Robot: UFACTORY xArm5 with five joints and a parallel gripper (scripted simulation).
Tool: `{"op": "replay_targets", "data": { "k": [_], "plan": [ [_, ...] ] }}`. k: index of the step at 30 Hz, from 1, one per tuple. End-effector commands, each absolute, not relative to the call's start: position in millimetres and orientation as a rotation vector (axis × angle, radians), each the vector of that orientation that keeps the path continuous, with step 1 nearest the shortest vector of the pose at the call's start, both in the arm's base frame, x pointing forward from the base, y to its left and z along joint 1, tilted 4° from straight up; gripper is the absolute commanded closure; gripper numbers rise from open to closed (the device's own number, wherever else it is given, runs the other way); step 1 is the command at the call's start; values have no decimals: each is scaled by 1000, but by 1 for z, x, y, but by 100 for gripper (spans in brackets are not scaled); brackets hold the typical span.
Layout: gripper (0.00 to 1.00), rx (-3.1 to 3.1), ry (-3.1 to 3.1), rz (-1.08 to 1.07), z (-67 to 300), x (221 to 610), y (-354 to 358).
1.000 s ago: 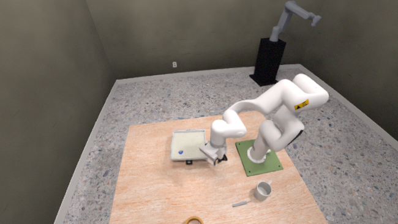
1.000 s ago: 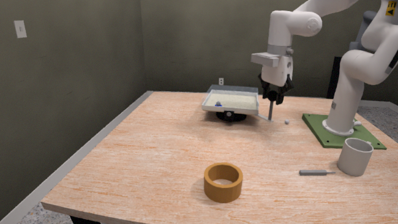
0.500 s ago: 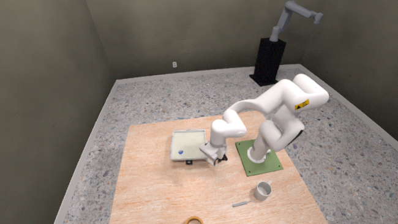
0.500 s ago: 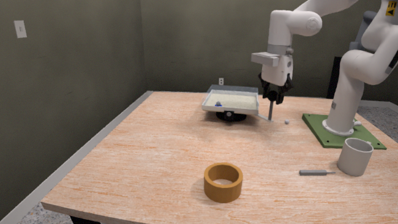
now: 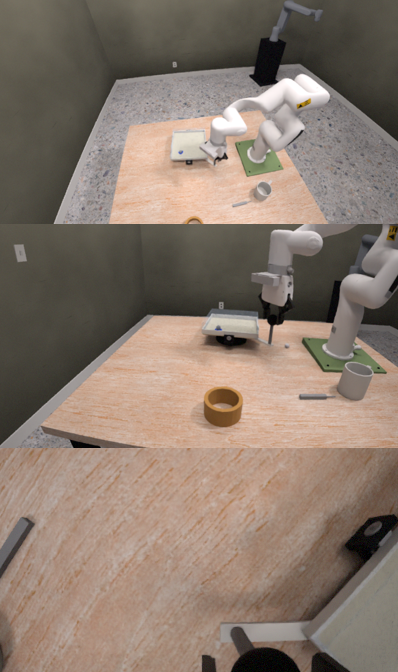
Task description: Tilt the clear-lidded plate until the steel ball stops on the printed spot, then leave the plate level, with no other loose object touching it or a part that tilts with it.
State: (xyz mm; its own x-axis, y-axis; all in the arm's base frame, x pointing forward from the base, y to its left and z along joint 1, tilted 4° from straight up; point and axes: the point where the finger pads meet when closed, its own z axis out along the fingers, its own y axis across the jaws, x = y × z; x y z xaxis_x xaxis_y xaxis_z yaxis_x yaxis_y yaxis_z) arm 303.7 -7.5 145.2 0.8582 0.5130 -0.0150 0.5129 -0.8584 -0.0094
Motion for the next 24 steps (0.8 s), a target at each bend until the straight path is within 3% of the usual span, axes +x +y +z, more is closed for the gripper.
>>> {"op": "replay_targets", "data": {
  "k": [1, 24],
  "plan": [
    [38, -3024, -835, 21, 154, 305, -8],
    [38, -3024, -835, 21, 188, 305, -10]
  ]
}}
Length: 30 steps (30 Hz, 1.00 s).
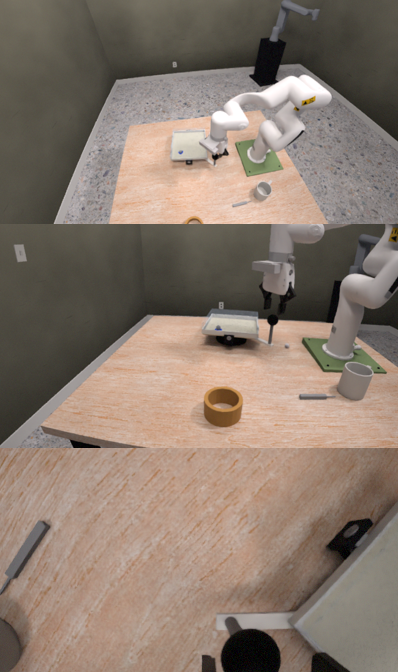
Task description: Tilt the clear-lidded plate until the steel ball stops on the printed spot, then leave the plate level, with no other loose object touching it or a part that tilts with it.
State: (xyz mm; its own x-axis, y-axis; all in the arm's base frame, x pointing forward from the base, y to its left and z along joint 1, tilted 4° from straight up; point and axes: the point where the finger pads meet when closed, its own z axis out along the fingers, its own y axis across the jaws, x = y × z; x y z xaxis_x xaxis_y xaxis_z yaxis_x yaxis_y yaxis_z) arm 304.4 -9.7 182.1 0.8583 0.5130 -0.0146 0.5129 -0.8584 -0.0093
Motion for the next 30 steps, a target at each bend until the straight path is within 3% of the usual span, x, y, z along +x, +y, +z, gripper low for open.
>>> {"op": "replay_targets", "data": {
  "k": [1, 15, 16, 30],
  "plan": [
    [38, -3024, -835, 21, 188, 305, -10],
    [38, -3024, -835, 21, 192, 305, -10],
    [0, -3024, -835, 21, 192, 305, -10],
    [0, -3024, -835, 21, 192, 305, -10]
  ]
}}
